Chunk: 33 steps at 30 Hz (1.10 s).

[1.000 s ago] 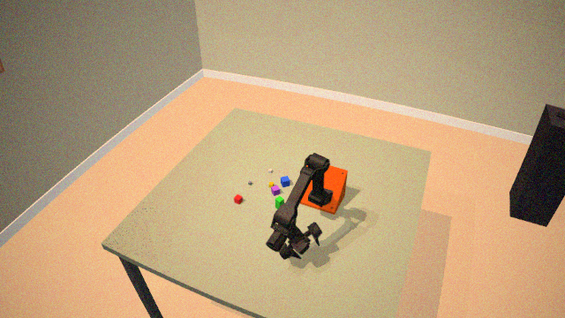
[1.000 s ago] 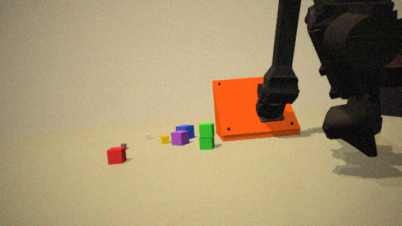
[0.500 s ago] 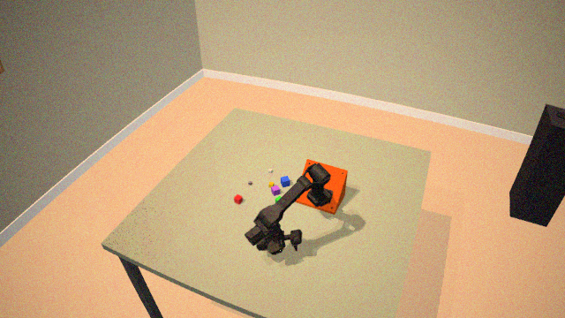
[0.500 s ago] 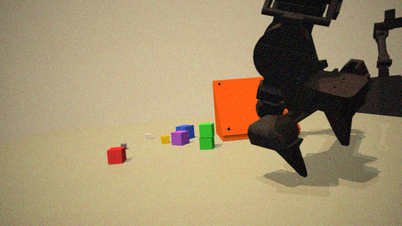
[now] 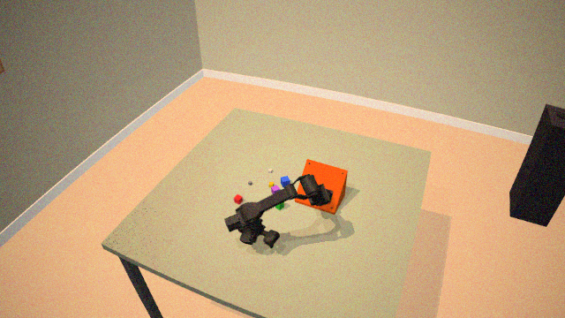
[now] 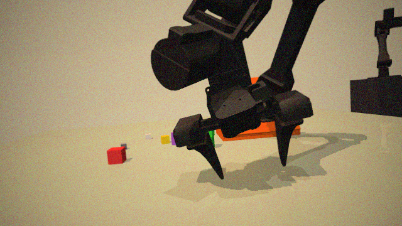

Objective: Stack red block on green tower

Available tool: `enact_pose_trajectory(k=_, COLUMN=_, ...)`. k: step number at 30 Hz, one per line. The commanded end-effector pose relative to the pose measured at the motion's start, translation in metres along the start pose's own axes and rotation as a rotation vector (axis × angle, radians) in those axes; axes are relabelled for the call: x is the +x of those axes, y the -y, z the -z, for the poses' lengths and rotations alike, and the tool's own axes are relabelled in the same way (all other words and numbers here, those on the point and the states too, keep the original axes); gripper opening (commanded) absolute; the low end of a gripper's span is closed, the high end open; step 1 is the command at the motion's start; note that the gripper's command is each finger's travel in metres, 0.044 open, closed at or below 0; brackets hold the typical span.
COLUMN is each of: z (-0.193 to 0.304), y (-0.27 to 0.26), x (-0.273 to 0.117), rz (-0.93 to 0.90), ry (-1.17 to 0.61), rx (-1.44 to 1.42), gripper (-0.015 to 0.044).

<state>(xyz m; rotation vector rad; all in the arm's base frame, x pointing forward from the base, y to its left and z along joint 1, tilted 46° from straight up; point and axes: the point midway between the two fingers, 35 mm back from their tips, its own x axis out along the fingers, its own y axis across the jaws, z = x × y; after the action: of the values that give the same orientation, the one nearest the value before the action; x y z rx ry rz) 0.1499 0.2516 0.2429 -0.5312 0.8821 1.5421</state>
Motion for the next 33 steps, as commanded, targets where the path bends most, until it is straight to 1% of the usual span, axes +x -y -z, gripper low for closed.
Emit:
enact_pose_trajectory(k=1, z=0.004, y=0.029, x=-0.004, rz=0.013, ry=0.003, rx=0.164, gripper=0.044)
enact_pose_trajectory(k=11, z=0.033, y=0.111, x=-0.025, rz=0.081, ry=0.039, rx=0.558, gripper=0.044)
enact_pose_trajectory(k=17, z=0.055, y=0.15, x=-0.039, rz=0.094, ry=0.073, rx=0.77, gripper=0.044)
enact_pose_trajectory(k=25, z=0.102, y=0.203, x=-0.067, rz=0.085, ry=0.148, rx=1.117, gripper=0.044)
enact_pose_trajectory(k=33, z=0.16, y=0.244, x=-0.096, rz=0.046, ry=0.238, rx=1.452, gripper=0.044)
